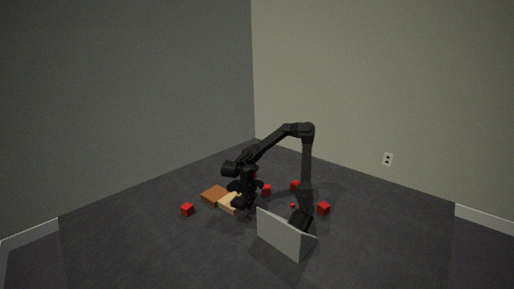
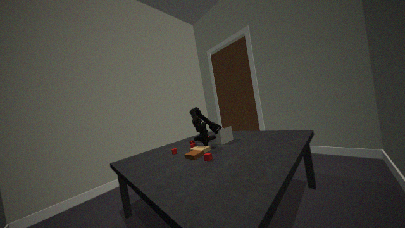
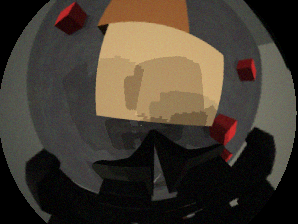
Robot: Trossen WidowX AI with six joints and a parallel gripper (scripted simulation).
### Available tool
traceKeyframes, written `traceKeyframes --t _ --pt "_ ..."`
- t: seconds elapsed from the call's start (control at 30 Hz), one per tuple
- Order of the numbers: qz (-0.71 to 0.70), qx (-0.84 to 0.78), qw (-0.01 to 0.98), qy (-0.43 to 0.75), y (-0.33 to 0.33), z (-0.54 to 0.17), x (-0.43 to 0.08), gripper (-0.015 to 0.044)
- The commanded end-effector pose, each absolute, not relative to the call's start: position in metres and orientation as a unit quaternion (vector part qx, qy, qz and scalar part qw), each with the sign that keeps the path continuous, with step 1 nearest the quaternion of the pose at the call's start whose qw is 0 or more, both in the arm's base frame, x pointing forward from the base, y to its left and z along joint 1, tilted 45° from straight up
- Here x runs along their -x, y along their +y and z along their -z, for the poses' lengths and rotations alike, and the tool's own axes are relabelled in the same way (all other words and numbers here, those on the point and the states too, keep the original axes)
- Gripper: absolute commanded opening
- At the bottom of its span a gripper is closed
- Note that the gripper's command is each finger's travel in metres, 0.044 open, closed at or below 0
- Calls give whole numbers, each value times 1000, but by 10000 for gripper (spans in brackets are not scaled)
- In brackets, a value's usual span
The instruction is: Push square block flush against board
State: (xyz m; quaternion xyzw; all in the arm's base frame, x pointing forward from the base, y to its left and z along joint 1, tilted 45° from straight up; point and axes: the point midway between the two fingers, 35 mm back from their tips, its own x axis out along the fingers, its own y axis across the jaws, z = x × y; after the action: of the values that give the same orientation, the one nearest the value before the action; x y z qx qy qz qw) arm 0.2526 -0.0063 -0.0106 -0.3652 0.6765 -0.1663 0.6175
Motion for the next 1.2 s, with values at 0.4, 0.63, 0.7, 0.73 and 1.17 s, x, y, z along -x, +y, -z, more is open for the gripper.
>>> traceKeyframes --t 0.4,0.63,0.7,0.73,1.17 --pt "165 368 617 676 -2 13 -274 0" --pt "165 367 617 676 1 14 -285 0" --pt "165 367 617 676 2 15 -288 0" --pt "165 367 617 676 2 15 -289 0" --pt "165 367 618 676 7 17 -308 0"
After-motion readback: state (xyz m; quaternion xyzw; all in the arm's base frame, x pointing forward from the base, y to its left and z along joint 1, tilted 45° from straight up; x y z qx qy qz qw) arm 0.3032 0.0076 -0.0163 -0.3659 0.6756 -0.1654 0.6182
